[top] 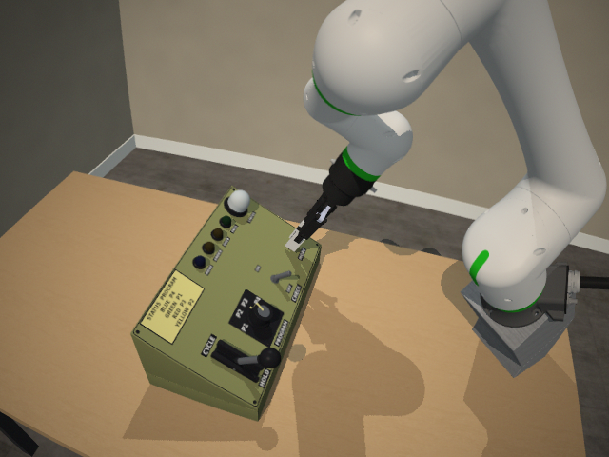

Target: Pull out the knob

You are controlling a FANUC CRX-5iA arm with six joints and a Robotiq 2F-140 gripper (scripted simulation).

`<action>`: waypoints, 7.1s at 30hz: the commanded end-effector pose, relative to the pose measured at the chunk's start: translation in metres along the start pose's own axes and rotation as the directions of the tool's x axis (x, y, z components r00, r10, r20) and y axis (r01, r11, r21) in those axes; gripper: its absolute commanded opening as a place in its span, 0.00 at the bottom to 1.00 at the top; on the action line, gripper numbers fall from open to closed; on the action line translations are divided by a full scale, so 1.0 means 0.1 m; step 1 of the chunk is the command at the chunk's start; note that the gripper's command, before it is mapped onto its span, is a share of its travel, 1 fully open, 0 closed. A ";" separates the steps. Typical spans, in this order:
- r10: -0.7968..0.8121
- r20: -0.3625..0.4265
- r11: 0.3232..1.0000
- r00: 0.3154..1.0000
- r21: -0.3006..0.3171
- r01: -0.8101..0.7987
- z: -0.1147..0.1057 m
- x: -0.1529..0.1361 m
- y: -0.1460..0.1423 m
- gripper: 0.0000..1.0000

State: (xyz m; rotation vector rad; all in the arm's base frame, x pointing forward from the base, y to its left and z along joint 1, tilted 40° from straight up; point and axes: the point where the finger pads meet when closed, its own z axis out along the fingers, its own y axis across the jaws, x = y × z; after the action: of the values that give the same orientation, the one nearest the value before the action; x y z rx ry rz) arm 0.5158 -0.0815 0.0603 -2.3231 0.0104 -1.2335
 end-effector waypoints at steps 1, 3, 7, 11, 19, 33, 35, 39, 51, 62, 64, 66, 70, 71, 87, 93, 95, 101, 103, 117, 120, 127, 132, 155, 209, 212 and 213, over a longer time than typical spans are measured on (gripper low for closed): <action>0.000 0.000 1.000 1.000 0.000 0.000 0.00 0.00 0.00 0.00; 0.000 0.000 1.000 1.000 0.000 0.000 0.00 0.00 0.00 0.00; 0.000 0.000 1.000 1.000 0.000 0.000 0.00 0.00 0.00 0.00; 0.000 0.000 1.000 1.000 0.000 0.000 -0.01 0.00 0.00 0.00; 0.000 0.000 1.000 1.000 0.000 0.000 -0.01 0.00 0.00 0.00; 0.000 0.000 1.000 1.000 0.000 0.000 -0.05 0.00 0.00 0.00; 0.000 0.000 1.000 1.000 0.000 0.000 -0.05 0.00 0.00 0.00; 0.000 0.000 1.000 1.000 0.000 0.000 -0.06 0.00 0.00 0.00; 0.000 0.000 1.000 1.000 0.000 0.000 -0.09 0.00 0.00 0.00; 0.000 0.000 1.000 1.000 0.000 0.000 -0.13 0.00 0.00 0.00; 0.000 0.000 1.000 1.000 0.000 0.000 -0.13 0.00 0.00 0.00; 0.000 0.000 1.000 1.000 0.000 0.000 -0.14 0.00 0.00 0.00; 0.000 0.000 1.000 1.000 0.000 0.000 -0.14 0.00 0.00 0.00; 0.000 0.000 1.000 1.000 0.000 0.000 -0.14 0.00 0.00 0.00; 0.000 0.000 1.000 1.000 0.000 0.000 -0.16 0.00 0.00 0.00; 0.000 0.000 1.000 1.000 0.000 0.000 -0.16 0.00 0.00 0.00; 0.000 0.000 1.000 1.000 0.000 0.000 -0.16 0.00 0.00 0.00; 0.000 0.000 1.000 1.000 0.000 0.000 -0.16 0.00 0.00 0.00; 0.000 0.000 1.000 1.000 0.000 0.000 -0.16 0.00 0.00 0.00; 0.000 0.000 1.000 1.000 0.000 0.000 -0.16 0.00 0.00 0.44; 0.000 0.000 1.000 1.000 0.000 0.000 -0.16 0.00 0.00 0.44; 0.000 0.000 1.000 1.000 0.000 0.000 -0.16 0.00 0.00 0.44; 0.000 0.000 1.000 1.000 0.000 0.000 -0.16 0.00 0.00 0.44; 0.000 0.000 1.000 1.000 0.000 0.000 -0.75 0.00 0.00 0.44; 0.000 0.000 1.000 1.000 0.000 0.000 -1.28 0.00 0.00 1.00; 0.000 0.000 1.000 1.000 0.000 0.000 -1.28 0.00 0.00 1.00; 0.000 0.000 1.000 1.000 0.000 0.000 -1.28 0.00 0.00 1.00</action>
State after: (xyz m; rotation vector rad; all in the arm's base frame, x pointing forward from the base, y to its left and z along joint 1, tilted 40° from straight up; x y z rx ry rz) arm 0.4168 -0.1361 0.1193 -2.3230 0.0105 -1.2335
